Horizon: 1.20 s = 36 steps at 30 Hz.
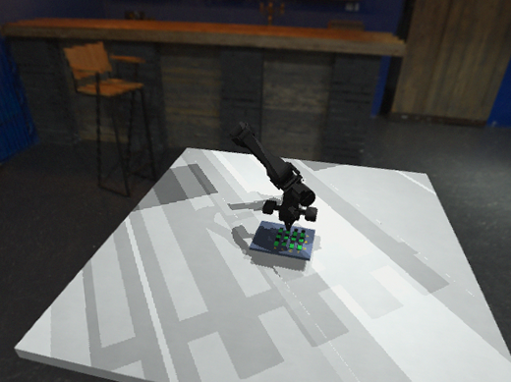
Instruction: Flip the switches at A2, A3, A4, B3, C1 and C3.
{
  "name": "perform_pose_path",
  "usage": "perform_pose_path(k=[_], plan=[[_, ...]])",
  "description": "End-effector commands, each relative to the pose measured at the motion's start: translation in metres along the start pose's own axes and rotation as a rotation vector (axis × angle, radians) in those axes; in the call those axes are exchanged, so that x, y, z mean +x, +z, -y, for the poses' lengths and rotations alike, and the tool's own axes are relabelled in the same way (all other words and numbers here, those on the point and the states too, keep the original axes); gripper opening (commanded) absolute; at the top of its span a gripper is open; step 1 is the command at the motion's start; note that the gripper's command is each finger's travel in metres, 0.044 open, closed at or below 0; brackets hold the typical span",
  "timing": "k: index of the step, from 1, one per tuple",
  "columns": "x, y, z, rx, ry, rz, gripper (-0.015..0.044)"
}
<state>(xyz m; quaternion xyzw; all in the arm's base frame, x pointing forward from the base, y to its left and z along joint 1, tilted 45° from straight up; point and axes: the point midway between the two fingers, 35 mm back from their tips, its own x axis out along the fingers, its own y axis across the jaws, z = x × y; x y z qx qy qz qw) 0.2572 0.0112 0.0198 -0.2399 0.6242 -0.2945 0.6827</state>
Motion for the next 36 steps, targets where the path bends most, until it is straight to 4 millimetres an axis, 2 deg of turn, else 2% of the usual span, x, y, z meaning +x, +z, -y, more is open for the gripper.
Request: perform_pose_path(k=[1,36], plan=[[0.0012,-0.0001,0.0002,-0.004,-0.003,0.001,0.0],[0.0059,0.0,0.0002,-0.004,-0.004,0.001,0.0]])
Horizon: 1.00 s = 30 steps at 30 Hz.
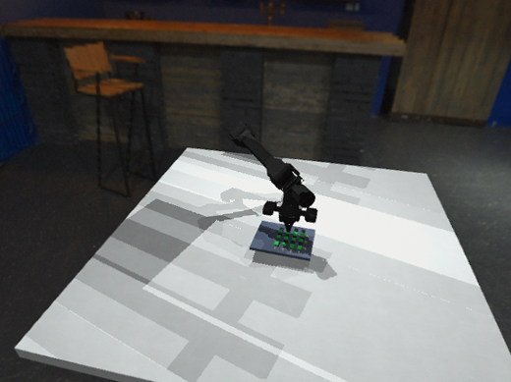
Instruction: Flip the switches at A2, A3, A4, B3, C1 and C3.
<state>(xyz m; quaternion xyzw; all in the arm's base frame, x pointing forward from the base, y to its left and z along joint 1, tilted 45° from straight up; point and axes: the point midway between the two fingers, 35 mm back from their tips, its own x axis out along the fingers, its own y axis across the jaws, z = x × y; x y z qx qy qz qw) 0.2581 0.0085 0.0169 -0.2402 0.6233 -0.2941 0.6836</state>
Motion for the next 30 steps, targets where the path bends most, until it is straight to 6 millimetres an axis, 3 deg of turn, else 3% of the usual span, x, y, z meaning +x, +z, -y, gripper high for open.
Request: perform_pose_path(k=[1,13,15,19,25,30], plan=[[0.002,-0.001,0.0,-0.004,-0.004,-0.001,0.0],[0.004,-0.001,0.0,-0.004,-0.004,-0.001,0.0],[-0.008,0.0,-0.001,0.0,0.001,0.003,0.0],[-0.06,-0.003,-0.001,-0.005,-0.001,0.022,0.0],[-0.063,-0.002,-0.001,-0.005,-0.002,0.023,0.0],[-0.07,0.026,-0.013,-0.004,-0.001,0.025,0.0]])
